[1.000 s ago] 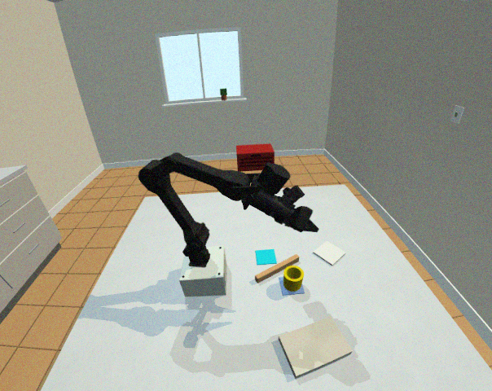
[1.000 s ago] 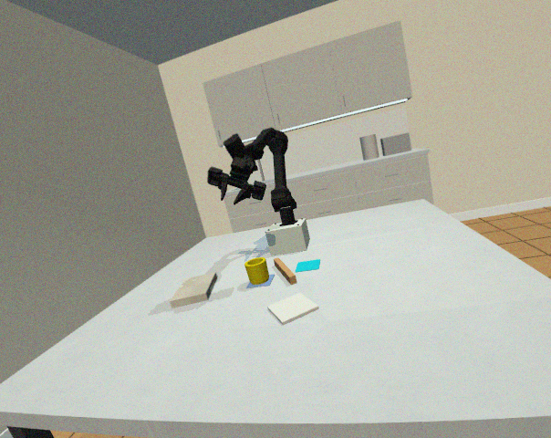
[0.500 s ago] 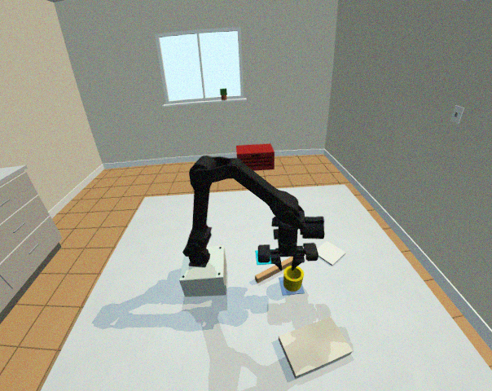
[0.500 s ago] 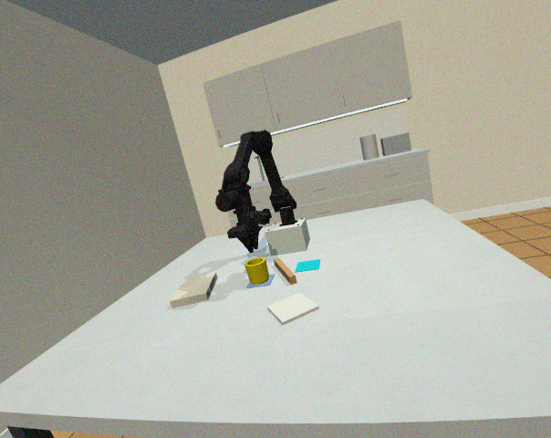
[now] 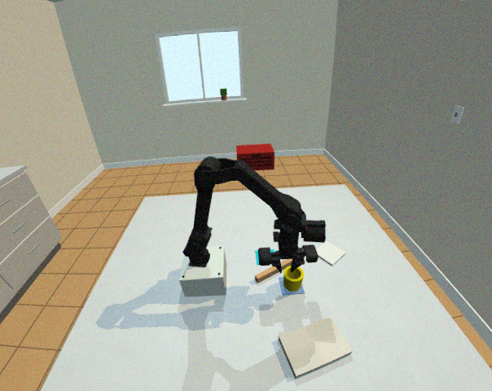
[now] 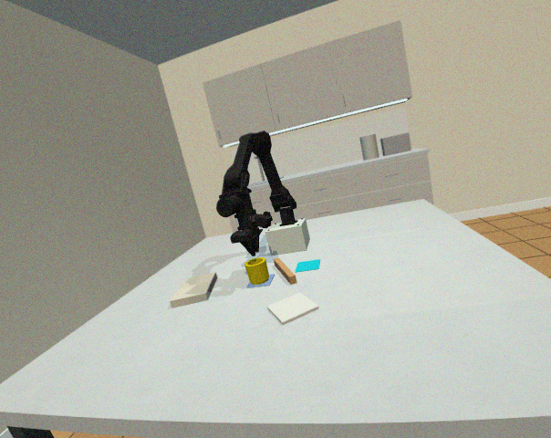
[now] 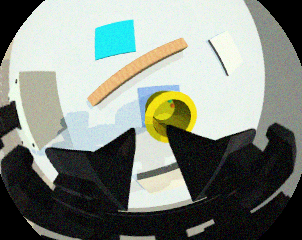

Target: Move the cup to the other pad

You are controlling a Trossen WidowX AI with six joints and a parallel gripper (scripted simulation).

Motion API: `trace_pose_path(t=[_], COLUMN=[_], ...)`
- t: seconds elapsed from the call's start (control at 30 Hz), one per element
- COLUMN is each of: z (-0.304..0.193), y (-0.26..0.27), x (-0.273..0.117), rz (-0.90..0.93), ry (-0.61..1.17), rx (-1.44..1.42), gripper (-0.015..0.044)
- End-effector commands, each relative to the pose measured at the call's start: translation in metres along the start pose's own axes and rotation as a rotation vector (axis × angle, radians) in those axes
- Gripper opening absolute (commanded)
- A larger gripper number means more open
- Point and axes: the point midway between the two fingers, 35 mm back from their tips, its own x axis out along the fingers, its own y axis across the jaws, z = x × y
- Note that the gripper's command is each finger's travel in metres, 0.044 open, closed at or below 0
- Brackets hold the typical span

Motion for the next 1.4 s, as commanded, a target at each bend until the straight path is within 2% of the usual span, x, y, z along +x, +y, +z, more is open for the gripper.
trace_pose_path(t=[0.0,1.1,1.37], z=[0.000,0.002,0.003], y=[0.001,0.001,0.000], x=[0.007,0.055,0.053], rz=[0.007,0.008,0.005], ry=[0.002,0.002,-0.001], rx=[-0.004,-0.004,-0.007], gripper=[0.0167,0.0167,0.0113])
